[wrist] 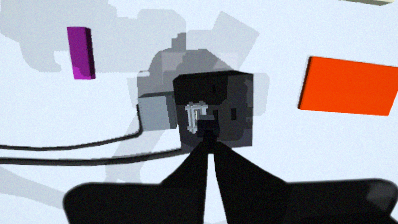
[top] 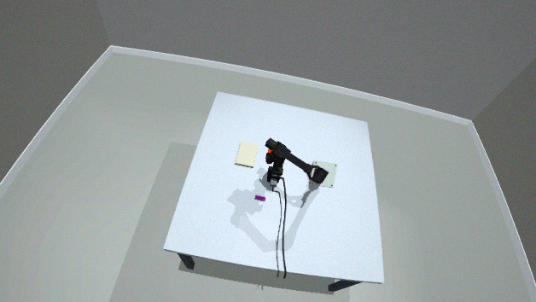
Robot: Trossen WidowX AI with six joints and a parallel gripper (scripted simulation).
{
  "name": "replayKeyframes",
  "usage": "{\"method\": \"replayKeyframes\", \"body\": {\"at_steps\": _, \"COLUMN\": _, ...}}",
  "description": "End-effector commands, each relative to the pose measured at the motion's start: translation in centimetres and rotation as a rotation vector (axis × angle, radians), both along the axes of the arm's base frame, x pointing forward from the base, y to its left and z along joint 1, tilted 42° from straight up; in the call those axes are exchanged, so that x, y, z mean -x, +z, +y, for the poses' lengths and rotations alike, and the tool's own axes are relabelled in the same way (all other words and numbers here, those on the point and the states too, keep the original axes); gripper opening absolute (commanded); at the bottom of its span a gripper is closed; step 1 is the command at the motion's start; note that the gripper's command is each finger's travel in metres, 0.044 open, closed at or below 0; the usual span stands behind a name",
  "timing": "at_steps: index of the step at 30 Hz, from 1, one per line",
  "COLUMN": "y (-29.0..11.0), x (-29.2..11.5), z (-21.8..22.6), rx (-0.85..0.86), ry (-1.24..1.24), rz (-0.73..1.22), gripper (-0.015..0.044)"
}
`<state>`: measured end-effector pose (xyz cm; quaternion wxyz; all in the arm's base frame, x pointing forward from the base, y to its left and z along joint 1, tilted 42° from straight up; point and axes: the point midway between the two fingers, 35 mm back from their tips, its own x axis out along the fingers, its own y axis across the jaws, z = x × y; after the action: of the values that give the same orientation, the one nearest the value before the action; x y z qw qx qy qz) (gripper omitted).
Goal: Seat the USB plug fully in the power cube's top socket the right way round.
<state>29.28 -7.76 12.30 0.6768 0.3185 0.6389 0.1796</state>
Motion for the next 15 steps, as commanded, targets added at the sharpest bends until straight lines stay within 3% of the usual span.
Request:
{"method": "replayKeyframes", "body": {"at_steps": 1, "y": -0.03, "x": -0.01, "z": 0.00, "rx": -0.013, "ry": -0.089, "rz": 0.077, "gripper": 0.0000}}
{"method": "replayKeyframes", "body": {"at_steps": 15, "y": -0.03, "x": -0.01, "z": 0.00, "rx": -0.057, "ry": -0.364, "rz": 0.315, "gripper": 0.0000}}
